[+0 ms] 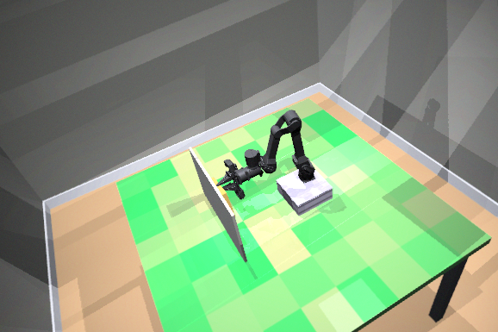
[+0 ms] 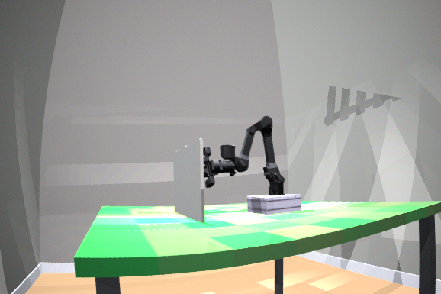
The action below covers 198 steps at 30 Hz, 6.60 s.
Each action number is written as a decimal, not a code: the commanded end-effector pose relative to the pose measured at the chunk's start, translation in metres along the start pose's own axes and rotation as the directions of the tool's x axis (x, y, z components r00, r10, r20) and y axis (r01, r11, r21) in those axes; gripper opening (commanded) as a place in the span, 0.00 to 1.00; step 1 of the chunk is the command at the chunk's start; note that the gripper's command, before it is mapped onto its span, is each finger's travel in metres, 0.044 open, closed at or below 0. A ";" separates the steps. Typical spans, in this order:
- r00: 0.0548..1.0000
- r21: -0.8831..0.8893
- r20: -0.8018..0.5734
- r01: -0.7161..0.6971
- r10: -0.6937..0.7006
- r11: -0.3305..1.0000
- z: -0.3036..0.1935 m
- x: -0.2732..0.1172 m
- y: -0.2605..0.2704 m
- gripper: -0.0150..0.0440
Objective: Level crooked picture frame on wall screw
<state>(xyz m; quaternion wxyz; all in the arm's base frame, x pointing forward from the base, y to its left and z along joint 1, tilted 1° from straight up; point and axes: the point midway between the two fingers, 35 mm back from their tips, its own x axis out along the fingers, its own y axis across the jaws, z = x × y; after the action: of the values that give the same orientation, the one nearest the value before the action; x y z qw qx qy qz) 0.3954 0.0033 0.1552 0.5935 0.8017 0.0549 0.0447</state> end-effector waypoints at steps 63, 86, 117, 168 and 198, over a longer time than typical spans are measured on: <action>1.000 -0.210 0.002 0.000 0.000 0.978 -0.002 0.001 -0.004 0.25; 1.000 -0.289 0.002 0.000 0.001 0.957 -0.003 0.000 -0.004 0.48; 1.000 0.048 0.010 0.000 -0.001 0.999 0.015 -0.132 0.021 0.69; 1.000 0.169 0.005 0.003 -0.004 0.986 0.007 -0.195 0.028 0.69; 1.000 0.169 0.005 0.003 -0.004 0.986 0.007 -0.195 0.028 0.69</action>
<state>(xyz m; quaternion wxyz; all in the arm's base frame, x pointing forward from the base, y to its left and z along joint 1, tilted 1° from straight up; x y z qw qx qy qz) 0.2048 -0.0397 0.1790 0.5262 0.8477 0.0561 0.0363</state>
